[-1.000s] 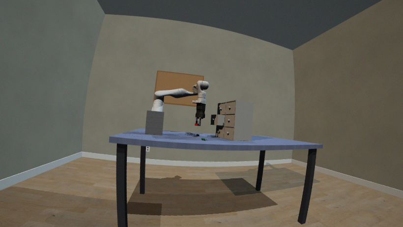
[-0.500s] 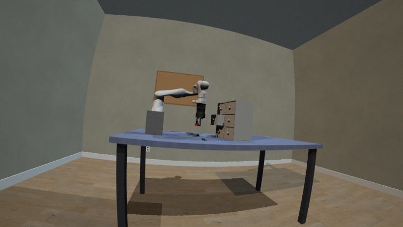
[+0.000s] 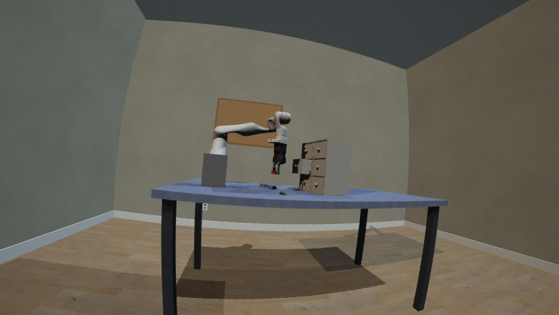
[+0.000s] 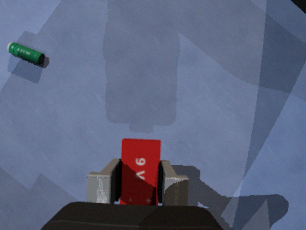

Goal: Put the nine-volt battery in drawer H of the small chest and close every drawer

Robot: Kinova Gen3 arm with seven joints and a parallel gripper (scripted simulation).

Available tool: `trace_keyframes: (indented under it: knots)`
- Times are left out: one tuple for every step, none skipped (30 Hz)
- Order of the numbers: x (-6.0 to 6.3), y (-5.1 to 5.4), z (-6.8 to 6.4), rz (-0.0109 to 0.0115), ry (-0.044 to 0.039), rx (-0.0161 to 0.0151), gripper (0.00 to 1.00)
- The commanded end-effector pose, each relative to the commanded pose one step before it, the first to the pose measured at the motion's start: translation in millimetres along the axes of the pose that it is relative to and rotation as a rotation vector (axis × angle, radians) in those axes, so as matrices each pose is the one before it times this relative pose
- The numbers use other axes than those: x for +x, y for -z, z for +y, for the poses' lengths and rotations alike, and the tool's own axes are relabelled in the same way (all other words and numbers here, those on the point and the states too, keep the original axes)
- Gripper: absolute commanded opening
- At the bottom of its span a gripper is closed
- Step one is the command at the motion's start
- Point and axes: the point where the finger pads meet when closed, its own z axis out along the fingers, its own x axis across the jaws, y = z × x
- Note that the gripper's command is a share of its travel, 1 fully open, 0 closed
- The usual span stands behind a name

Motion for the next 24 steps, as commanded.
trace_keyframes:
  knots:
    - [-1.44,1.34,6.38,0.00129,-0.03346,-0.00356,0.51]
    - [-0.39,0.01,0.97,-0.00002,-0.01169,-0.00001,0.51]
    - [-0.4,0.01,1.0,-0.00002,-0.01209,-0.00001,0.51]
    - [-0.39,0.01,1.05,-0.00001,-0.01245,-0.00001,0.51]
    - [-0.38,0.0,1.08,0.0,-0.01278,0.0,0.51]
    - [0.0,0.0,0.0,0.0,0.0,0.0,0.51]
    - [0.0,0.0,0.0,0.0,0.0,0.0,0.51]
    - [-0.39,0.01,1.11,-0.00003,-0.01313,-0.00002,0.51]
    - [-0.38,0.01,1.14,-0.00002,-0.01341,-0.00001,0.51]
    - [-0.36,0.0,1.17,-0.00001,-0.01366,-0.00001,0.51]
    - [-0.36,0.0,1.19,-0.00001,-0.0139,-0.00001,0.51]
    - [-0.35,0.01,1.21,-0.00003,-0.01412,-0.00002,0.51]
    - [-0.33,0.01,1.23,-0.00001,-0.01427,-0.00001,0.51]
    - [-0.31,0.0,1.26,0.0,-0.0144,0.0,0.51]
    - [-0.31,0.01,1.26,-0.00003,-0.01454,-0.00002,0.51]
    - [-0.29,0.01,1.27,-0.00002,-0.0146,-0.00001,0.51]
    - [-0.26,0.0,1.29,0.0,-0.01462,0.0,0.51]
    - [-0.26,0.01,1.28,-0.00003,-0.01466,-0.00002,0.51]
    - [-0.23,0.01,1.29,-0.00002,-0.01463,-0.00002,0.51]
    - [-0.2,0.0,1.29,-0.00001,-0.01455,-0.00001,0.51]
    - [-0.19,0.01,1.28,-0.00002,-0.01448,-0.00002,0.51]
    - [-0.18,0.01,1.27,-0.00002,-0.01436,-0.00002,0.51]
    - [0.0,0.0,0.0,0.0,0.0,0.0,0.51]
    - [0.0,0.0,0.0,0.0,0.0,0.0,0.51]
